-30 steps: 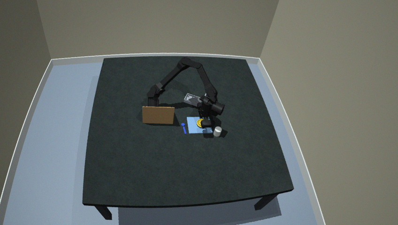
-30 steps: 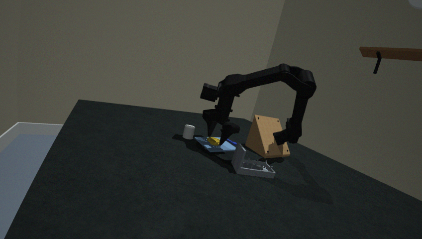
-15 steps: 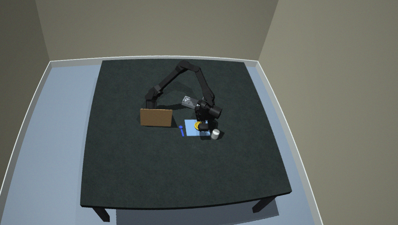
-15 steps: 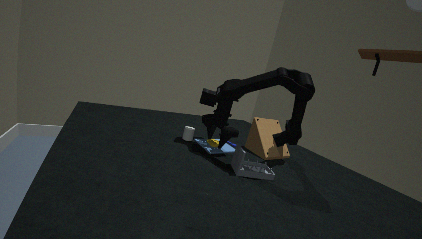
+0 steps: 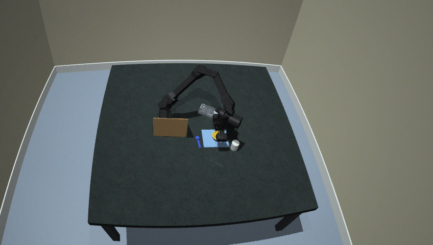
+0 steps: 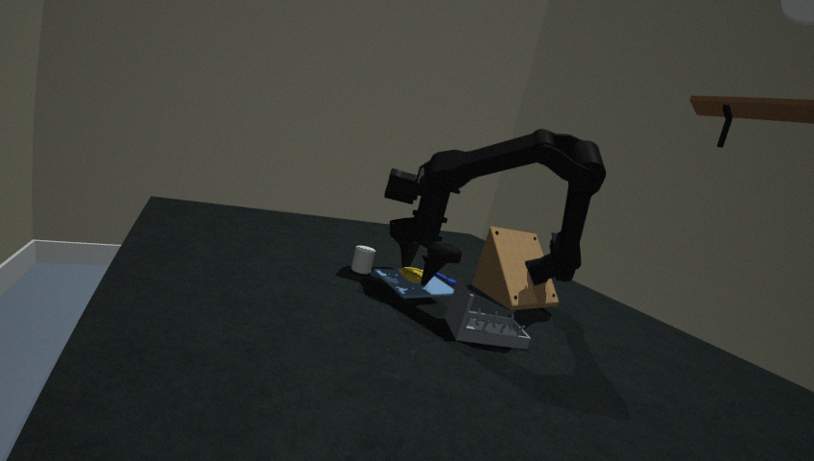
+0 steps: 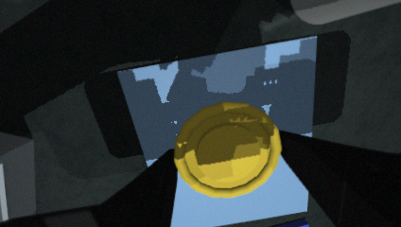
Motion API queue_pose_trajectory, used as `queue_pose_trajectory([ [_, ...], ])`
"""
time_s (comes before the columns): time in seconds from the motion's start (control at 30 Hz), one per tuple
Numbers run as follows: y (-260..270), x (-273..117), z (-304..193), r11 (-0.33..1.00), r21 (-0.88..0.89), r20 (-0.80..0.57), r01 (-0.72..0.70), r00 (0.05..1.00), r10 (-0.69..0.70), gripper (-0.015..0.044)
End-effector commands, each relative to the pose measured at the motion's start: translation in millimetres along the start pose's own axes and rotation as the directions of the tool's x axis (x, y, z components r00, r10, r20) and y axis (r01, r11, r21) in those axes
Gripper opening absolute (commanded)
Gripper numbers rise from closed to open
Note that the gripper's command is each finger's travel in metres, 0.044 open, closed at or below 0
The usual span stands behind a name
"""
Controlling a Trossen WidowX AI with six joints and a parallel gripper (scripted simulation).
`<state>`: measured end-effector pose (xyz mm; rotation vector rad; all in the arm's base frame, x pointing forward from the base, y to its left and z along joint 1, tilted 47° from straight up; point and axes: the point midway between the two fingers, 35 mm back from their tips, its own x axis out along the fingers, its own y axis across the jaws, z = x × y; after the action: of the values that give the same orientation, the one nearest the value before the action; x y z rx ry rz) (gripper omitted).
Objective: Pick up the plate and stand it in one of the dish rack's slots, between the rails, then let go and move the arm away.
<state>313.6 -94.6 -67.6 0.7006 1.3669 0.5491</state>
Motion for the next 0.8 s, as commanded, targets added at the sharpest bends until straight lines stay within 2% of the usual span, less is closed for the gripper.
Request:
queue_pose_trajectory([
  [0.0,-3,-20,4,1.0,-0.005,0.006,0.009,1.0,-0.009,0.0095],
  [0.13,-4,-41,5,1.0,-0.004,0.006,0.011,1.0,-0.011,0.0],
  [0.53,-5,-99,4,1.0,-0.004,0.005,0.01,1.0,-0.01,0.0],
  [0.77,3,-106,4,0.999,0.048,0.004,0.01,1.0,-0.01,0.0],
])
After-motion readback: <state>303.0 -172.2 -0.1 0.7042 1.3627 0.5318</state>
